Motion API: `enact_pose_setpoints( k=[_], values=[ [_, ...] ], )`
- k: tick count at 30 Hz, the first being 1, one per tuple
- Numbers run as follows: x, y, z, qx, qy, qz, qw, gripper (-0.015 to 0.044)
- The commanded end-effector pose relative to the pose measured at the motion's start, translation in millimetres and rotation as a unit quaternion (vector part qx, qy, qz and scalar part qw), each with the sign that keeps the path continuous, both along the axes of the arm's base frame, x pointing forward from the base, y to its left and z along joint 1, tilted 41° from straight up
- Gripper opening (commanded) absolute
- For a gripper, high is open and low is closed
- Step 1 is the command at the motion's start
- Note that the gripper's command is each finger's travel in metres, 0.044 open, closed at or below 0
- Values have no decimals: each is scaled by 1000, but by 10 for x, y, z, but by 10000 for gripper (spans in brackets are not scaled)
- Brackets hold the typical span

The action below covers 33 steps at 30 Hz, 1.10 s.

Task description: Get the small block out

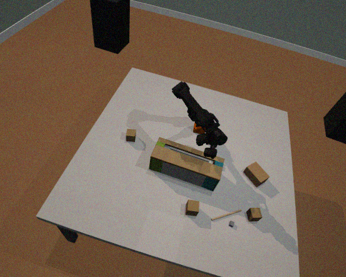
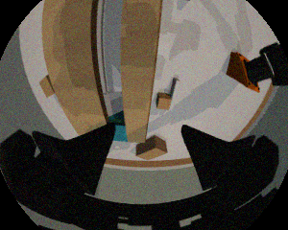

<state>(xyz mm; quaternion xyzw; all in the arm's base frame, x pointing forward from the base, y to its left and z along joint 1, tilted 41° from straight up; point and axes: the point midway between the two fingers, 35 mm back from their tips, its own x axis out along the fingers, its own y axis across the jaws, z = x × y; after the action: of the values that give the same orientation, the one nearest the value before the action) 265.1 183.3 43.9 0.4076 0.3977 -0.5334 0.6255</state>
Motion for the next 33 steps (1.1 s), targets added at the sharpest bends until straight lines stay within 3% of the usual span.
enact_pose_setpoints(
  k=[1, 4, 11, 16, 21, 33],
  values=[
    [9, 80, 32, 13, -2, 28, 1000, 348],
    [-10, 163, 38, -3, 26, 153, 988, 285],
    [-84, 207, -30, -87, 132, 449, 879, 285],
    [-142, 242, -78, -150, 219, 644, 718, 285],
    [-200, 278, -122, -199, 303, 784, 504, 285],
    [-287, 336, -179, -240, 402, 871, 146, 285]
  ],
)
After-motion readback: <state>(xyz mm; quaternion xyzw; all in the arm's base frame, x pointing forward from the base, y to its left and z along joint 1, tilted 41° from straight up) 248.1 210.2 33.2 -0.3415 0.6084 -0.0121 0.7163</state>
